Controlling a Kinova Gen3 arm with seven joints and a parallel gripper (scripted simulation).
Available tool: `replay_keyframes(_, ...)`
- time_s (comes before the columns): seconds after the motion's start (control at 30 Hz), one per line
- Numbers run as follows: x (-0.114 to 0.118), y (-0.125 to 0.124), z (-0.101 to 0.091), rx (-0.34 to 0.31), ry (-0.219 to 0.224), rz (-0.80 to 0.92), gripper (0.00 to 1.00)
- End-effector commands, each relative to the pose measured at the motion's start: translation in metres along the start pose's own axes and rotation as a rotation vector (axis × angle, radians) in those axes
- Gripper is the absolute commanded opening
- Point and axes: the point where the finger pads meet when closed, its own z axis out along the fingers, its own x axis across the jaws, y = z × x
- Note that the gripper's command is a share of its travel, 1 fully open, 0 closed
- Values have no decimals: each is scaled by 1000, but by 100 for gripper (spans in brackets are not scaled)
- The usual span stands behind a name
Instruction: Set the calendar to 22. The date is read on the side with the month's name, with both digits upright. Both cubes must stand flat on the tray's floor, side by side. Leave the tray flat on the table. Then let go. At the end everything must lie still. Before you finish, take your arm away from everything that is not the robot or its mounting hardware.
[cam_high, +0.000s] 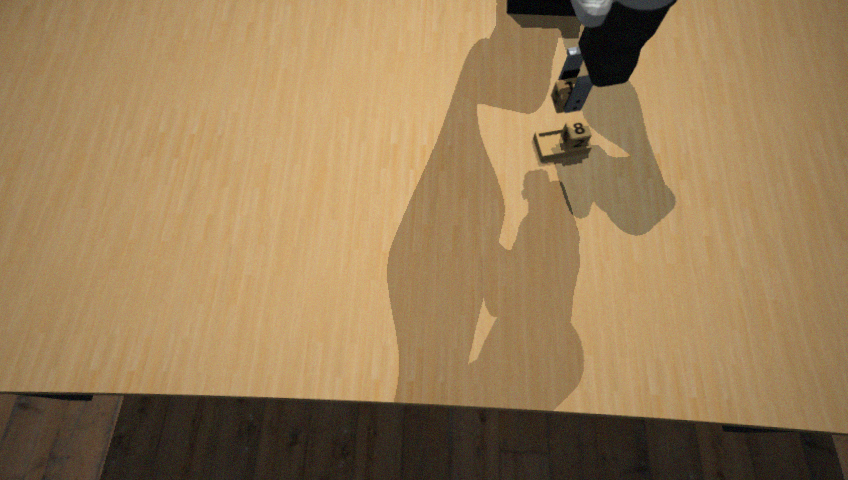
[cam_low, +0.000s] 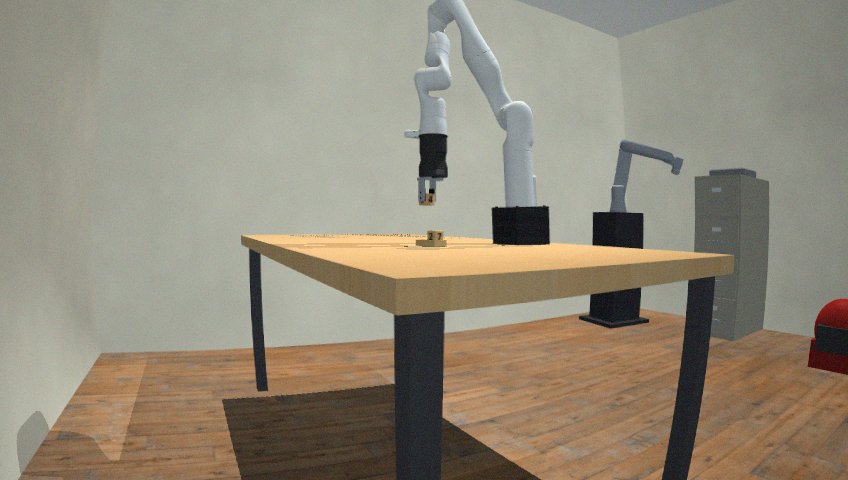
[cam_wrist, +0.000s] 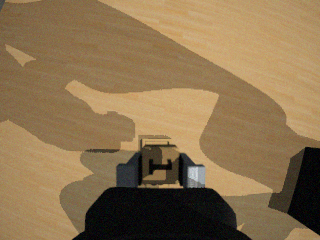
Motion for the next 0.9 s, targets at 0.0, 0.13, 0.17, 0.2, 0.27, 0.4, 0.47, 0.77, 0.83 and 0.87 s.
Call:
replay_keyframes(0.0, -1, 2, -1, 2, -5, -4, 60)
replay_keyframes(0.13, -1, 2, -1, 2, -5, -4, 60)
replay_keyframes(0.17, -1, 2, -1, 2, -5, -4, 60)
replay_keyframes(0.2, 0, 2, 0, 2, -4, -4, 60)
replay_keyframes(0.27, -1, 3, 1, 1, -6, -4, 60)
replay_keyframes(0.4, -3, 5, 7, -5, -13, -4, 60)
replay_keyframes(0.47, -3, 5, 12, -5, -13, -4, 60)
replay_keyframes(0.77, -3, 4, 36, -2, -11, -4, 60)
replay_keyframes(0.83, -3, 5, 42, -3, -11, -4, 60)
replay_keyframes(0.87, -3, 5, 46, -3, -11, -4, 60)
